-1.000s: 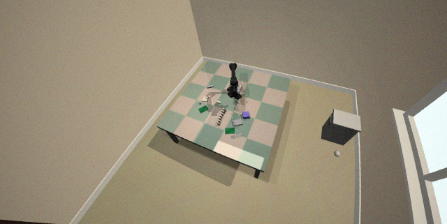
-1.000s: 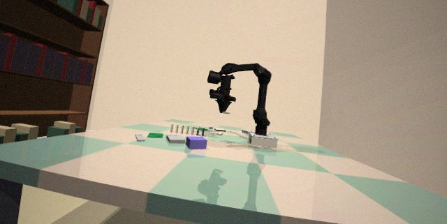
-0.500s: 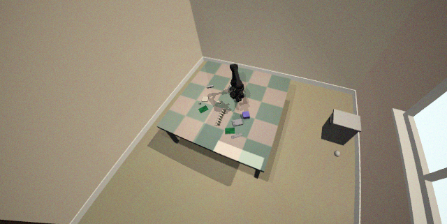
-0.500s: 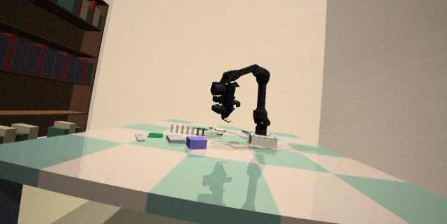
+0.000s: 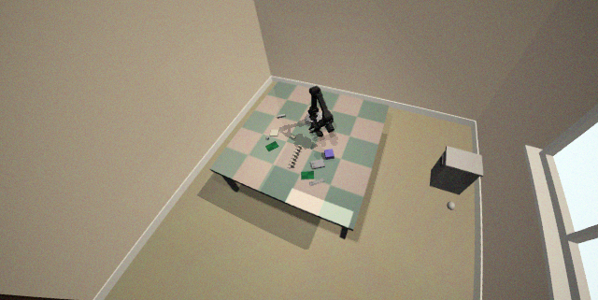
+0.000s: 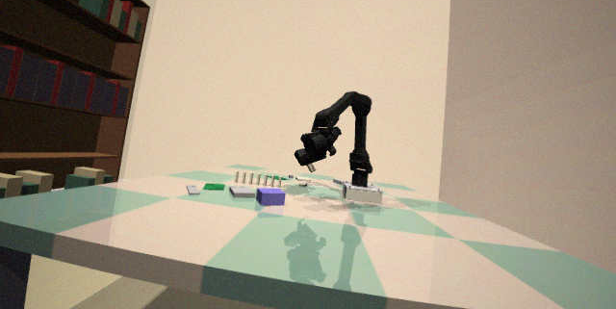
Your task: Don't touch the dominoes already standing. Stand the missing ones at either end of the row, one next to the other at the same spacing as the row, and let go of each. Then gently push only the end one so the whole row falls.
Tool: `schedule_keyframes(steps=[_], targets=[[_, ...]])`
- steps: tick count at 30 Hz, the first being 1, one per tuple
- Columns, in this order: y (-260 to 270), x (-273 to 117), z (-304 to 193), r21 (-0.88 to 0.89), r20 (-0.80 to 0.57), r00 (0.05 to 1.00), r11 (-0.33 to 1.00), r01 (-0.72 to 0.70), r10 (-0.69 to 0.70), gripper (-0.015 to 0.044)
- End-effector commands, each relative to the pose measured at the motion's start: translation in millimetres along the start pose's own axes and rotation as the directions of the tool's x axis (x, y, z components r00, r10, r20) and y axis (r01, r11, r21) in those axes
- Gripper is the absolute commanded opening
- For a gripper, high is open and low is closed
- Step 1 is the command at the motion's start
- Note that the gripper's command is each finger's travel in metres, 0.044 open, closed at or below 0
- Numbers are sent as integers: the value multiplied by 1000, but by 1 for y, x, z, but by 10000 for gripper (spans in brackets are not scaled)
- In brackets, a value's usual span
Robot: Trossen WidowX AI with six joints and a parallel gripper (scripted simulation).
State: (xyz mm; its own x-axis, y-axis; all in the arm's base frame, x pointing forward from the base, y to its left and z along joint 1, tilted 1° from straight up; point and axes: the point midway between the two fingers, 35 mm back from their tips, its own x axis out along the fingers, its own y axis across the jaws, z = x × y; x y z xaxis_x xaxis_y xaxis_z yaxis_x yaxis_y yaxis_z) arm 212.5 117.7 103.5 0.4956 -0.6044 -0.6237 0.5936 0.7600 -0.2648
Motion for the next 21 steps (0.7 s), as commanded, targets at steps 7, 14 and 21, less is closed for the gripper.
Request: schedule_keyframes(steps=[7,14,21], targets=[[5,-12,0,61,352,928,987,-151,121,107],[12,-29,-3,46,538,803,942,-331,256,107],[15,-40,-6,18,610,719,901,-433,333,107]])
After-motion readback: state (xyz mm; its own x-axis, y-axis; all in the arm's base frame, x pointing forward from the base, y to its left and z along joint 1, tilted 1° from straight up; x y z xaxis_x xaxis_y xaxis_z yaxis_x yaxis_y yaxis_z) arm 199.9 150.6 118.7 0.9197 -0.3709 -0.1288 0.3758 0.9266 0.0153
